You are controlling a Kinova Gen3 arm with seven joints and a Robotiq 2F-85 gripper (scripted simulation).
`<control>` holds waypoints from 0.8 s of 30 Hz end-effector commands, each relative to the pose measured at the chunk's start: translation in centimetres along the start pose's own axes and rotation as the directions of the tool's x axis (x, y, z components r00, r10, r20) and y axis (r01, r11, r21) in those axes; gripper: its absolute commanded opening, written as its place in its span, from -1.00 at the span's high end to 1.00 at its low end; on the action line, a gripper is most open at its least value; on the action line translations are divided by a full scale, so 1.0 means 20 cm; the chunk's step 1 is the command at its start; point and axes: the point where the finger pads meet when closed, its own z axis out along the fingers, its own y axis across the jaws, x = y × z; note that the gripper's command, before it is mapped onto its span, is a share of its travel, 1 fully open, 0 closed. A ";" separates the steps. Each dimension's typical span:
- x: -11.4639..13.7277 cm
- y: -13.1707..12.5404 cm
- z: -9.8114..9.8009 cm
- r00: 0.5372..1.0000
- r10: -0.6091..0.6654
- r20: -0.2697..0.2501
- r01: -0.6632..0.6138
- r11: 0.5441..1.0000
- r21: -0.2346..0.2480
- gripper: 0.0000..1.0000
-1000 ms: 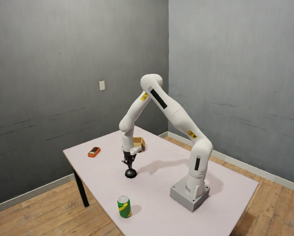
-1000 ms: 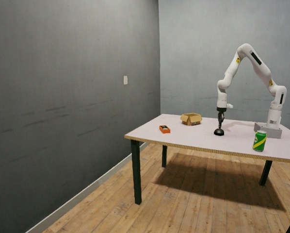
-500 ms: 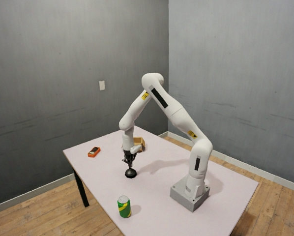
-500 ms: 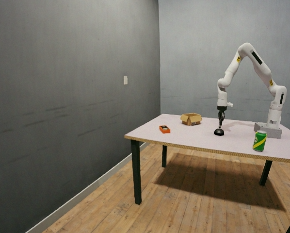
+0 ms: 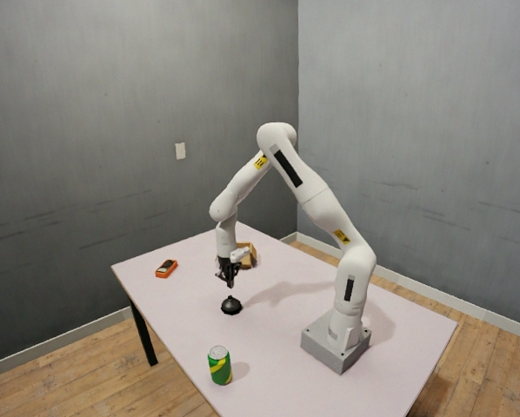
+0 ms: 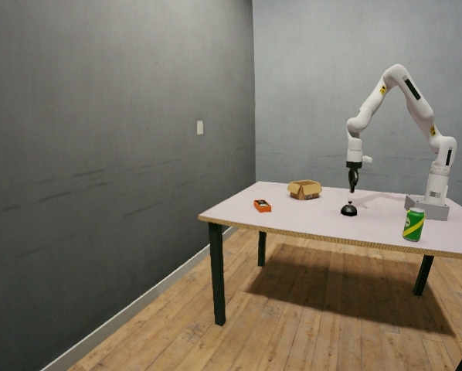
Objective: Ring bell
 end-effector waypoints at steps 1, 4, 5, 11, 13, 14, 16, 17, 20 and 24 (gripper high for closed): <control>-0.02 0.01 -0.06 1.000 -0.002 0.009 0.003 1.000 -0.006 0.80; -0.02 0.01 -0.09 1.000 -0.003 0.009 0.003 1.000 -0.006 0.80; -0.02 0.01 -0.10 1.000 -0.003 0.009 0.003 1.000 -0.006 0.80; -0.02 0.01 -0.12 1.000 -0.003 0.012 0.003 1.000 -0.006 0.80; -0.02 0.01 -0.13 1.000 -0.003 0.013 0.003 1.000 -0.007 0.80; -0.02 0.01 -0.13 1.000 -0.003 0.013 0.003 1.000 -0.007 0.80; -0.02 0.01 -0.13 1.000 -0.003 0.014 0.003 1.000 -0.007 0.80; -0.02 0.01 -0.13 1.000 -0.003 0.014 0.003 1.000 -0.007 0.80; -0.02 0.01 -0.13 1.000 -0.003 0.014 0.003 1.000 -0.007 0.80; -0.02 0.01 -0.13 1.000 -0.003 0.014 0.003 1.000 -0.007 0.80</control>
